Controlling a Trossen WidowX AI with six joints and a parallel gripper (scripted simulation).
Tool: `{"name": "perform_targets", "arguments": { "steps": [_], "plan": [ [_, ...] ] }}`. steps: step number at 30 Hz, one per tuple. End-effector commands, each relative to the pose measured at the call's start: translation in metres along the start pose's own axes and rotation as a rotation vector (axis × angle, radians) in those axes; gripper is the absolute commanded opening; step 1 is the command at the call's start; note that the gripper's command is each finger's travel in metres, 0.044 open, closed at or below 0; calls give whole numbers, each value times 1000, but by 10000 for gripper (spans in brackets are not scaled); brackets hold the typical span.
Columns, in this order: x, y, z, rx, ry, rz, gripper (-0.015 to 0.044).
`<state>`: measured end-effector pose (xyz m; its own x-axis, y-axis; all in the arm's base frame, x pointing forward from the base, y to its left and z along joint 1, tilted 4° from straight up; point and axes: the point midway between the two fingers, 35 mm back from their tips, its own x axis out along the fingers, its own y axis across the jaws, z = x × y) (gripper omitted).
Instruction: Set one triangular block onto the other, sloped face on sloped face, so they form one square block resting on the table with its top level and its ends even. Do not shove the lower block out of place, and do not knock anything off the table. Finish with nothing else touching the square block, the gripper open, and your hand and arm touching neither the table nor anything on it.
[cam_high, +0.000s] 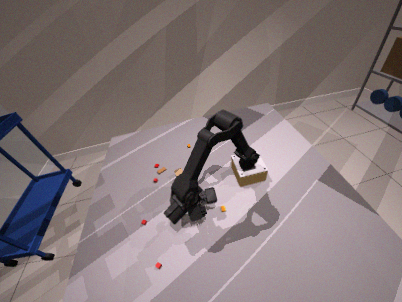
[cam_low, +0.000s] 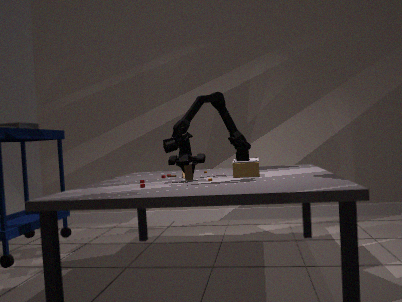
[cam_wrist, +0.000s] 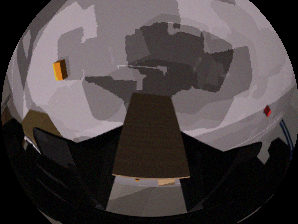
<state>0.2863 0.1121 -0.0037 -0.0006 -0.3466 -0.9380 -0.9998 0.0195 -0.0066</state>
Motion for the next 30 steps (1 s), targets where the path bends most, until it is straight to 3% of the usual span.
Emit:
{"name": "perform_targets", "arguments": {
  "steps": [1, 15, 16, 30],
  "plan": [
    [-5, -1, 7, 5, 122, -9, 0],
    [-10, -1, 32, 7, 480, -7, 0],
    [-8, 0, 26, 3, 389, 4, 26],
    [-8, 0, 26, 3, 389, 4, 394]
  ]
}}
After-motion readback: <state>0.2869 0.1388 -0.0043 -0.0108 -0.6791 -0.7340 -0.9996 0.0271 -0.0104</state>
